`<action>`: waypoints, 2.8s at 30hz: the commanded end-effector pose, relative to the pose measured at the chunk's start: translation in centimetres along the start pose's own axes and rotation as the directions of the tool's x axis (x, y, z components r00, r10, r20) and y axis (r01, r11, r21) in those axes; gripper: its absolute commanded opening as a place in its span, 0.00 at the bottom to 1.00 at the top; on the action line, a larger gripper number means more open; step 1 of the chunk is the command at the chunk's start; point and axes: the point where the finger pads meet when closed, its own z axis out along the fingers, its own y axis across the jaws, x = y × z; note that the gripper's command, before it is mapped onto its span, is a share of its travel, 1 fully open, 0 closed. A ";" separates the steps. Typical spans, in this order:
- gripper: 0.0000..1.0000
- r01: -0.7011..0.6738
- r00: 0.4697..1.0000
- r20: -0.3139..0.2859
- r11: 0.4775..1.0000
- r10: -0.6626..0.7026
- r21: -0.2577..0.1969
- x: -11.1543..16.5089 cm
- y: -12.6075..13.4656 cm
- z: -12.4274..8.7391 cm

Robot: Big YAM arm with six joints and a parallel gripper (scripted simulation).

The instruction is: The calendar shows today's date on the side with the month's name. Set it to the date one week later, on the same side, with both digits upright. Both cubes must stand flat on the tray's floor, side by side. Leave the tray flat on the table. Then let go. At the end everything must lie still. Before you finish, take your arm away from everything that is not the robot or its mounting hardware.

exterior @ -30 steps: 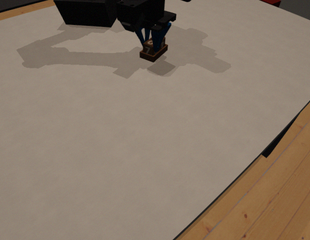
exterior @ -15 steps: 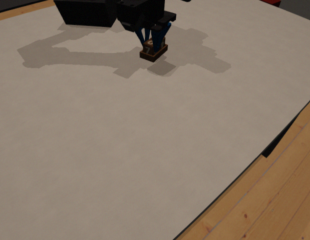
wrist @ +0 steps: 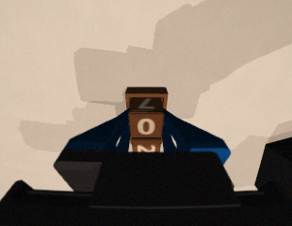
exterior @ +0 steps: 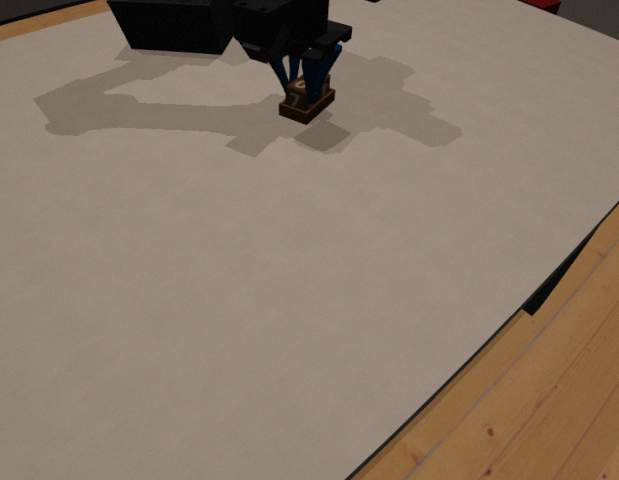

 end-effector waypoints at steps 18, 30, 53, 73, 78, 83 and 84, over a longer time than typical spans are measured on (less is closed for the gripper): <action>0.26 -0.011 1.000 0.005 0.999 0.011 -0.042 -0.3 1.9 -1.9; 0.26 -0.009 1.000 0.005 0.999 0.009 -0.041 -0.2 1.8 -2.2; 0.26 -0.010 1.000 0.005 0.999 0.010 -0.039 -0.2 1.7 -2.5; 0.26 -0.016 1.000 0.003 0.998 0.016 -0.056 -0.4 2.3 -9.2; 0.26 -0.017 1.000 0.002 0.998 0.017 -0.058 -0.4 2.3 -10.8; 0.26 -0.010 1.000 0.000 0.999 0.010 -0.041 -0.2 1.8 -11.3; 0.26 -0.011 1.000 0.000 0.999 0.011 -0.042 -0.2 1.9 -11.4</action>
